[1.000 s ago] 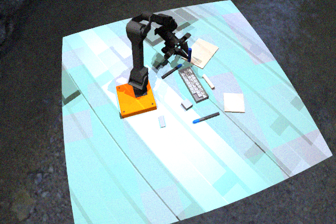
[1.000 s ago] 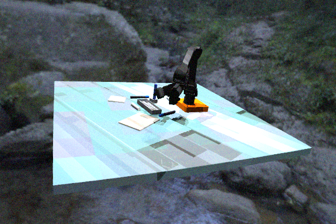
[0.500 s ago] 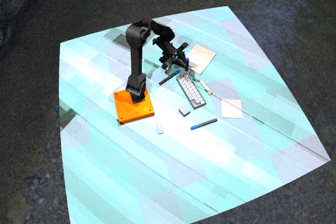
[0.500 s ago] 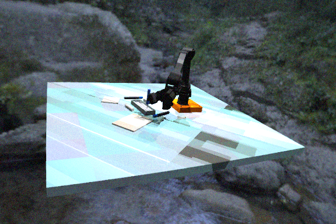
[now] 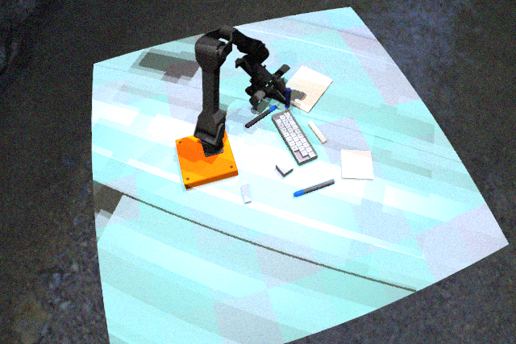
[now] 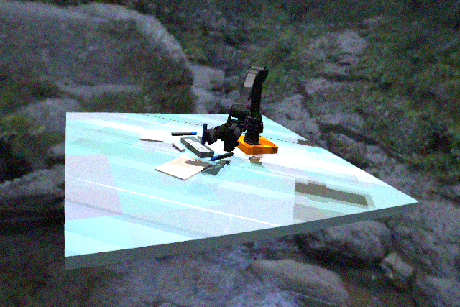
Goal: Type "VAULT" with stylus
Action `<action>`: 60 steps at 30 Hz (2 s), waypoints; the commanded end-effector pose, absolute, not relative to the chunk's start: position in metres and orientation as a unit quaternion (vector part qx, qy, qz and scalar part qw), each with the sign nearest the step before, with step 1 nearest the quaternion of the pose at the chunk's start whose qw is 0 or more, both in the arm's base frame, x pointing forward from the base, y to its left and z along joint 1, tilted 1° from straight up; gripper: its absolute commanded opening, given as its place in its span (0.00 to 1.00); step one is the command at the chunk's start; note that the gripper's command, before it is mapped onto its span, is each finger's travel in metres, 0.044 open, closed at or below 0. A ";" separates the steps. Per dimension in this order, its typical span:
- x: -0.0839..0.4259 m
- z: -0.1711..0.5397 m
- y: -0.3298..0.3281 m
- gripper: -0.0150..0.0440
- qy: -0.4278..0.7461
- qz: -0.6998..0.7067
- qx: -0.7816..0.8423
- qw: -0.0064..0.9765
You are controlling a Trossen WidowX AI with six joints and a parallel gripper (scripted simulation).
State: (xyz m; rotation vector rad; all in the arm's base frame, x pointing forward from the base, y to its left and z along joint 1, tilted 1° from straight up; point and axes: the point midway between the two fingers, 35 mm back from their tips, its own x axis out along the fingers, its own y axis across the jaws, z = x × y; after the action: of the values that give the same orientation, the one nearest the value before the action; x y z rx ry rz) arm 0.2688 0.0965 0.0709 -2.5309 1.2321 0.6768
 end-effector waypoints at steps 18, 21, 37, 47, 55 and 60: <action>0.272 0.067 0.097 0.39 0.422 0.231 -0.869 0.120; 0.272 0.065 0.097 0.39 0.422 0.231 -0.869 0.120; 0.272 0.057 0.097 0.39 0.422 0.231 -0.869 0.120; 0.272 0.053 0.097 0.39 0.422 0.231 -0.869 0.120; 0.272 0.050 0.097 0.39 0.422 0.231 -0.869 0.120; 0.272 0.051 0.097 0.39 0.422 0.231 -0.869 0.120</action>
State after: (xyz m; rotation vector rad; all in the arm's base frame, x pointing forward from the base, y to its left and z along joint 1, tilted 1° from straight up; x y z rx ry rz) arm 0.2717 0.0971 0.0511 -2.5314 1.2312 0.6738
